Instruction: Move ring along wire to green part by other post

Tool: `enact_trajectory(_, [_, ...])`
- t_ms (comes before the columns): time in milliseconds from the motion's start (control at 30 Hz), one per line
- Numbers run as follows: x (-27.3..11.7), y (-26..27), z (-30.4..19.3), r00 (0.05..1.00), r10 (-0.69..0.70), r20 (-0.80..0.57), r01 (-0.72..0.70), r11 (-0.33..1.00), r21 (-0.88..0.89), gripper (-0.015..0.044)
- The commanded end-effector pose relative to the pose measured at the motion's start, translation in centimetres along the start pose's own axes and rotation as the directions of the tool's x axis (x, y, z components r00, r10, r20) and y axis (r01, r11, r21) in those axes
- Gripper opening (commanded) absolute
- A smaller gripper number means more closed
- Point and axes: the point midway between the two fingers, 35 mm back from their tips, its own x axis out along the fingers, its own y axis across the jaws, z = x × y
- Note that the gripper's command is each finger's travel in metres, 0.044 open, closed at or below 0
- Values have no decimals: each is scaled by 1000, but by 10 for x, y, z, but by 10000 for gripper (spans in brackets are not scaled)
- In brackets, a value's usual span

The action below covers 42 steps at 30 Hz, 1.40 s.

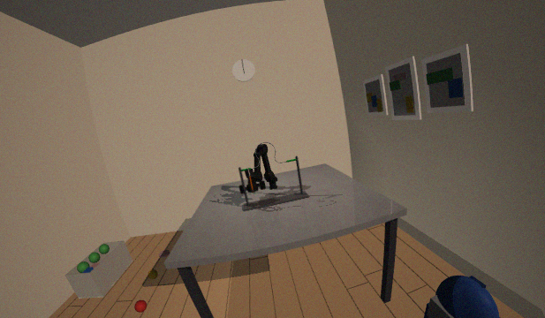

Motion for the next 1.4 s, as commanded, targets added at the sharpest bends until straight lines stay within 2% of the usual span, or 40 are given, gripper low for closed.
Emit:
enact_trajectory(0, [0, 0, 0, 1000, 0, 0, 0, 1000, 0, -150])
enact_trajectory(500, [-1, -2, 20, 1000, 8, 5, -8, 1000, -2, -150])
enact_trajectory(1367, [-1, -2, 20, 1000, 8, 5, -8, 1000, -2, -150])
